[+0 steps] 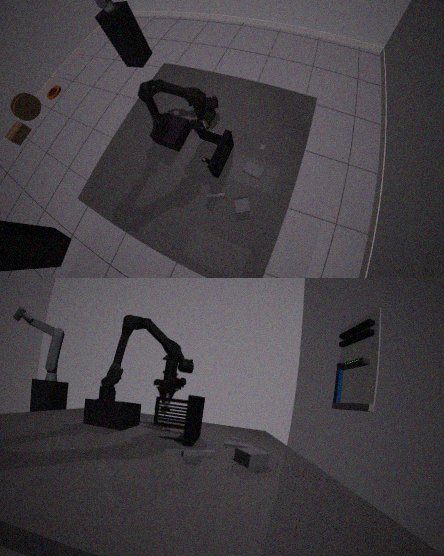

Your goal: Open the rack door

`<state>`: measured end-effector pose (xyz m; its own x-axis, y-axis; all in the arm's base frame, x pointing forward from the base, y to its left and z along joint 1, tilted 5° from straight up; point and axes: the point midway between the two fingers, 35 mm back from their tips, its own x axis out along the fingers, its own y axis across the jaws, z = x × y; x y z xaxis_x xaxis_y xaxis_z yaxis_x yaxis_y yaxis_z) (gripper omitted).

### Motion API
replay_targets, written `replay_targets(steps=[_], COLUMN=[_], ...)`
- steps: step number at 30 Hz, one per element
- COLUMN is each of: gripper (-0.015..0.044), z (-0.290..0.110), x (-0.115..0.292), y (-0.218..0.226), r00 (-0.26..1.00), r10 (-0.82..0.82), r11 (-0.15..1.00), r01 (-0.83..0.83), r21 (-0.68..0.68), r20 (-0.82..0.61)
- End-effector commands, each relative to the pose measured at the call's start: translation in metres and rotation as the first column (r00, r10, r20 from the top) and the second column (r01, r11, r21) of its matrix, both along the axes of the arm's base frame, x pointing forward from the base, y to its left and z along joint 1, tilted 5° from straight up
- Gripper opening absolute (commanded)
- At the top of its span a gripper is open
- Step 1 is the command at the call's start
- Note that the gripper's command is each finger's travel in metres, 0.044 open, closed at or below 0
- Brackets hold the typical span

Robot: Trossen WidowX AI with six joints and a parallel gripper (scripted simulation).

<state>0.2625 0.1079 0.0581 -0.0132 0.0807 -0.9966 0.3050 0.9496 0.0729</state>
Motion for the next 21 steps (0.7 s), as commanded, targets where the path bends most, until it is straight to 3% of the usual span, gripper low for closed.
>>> replay_targets(steps=[1,21], gripper=[0.0285,0.0285], z=[0.007,0.039], x=[0.002,0.003], y=[0.000,-0.002], r00=[1.000,1.000], r10=[-0.003,-0.003], r11=[1.000,1.000], r01=[0.003,0.003], r21=[0.001,0.001], r20=[0.005,0.006])
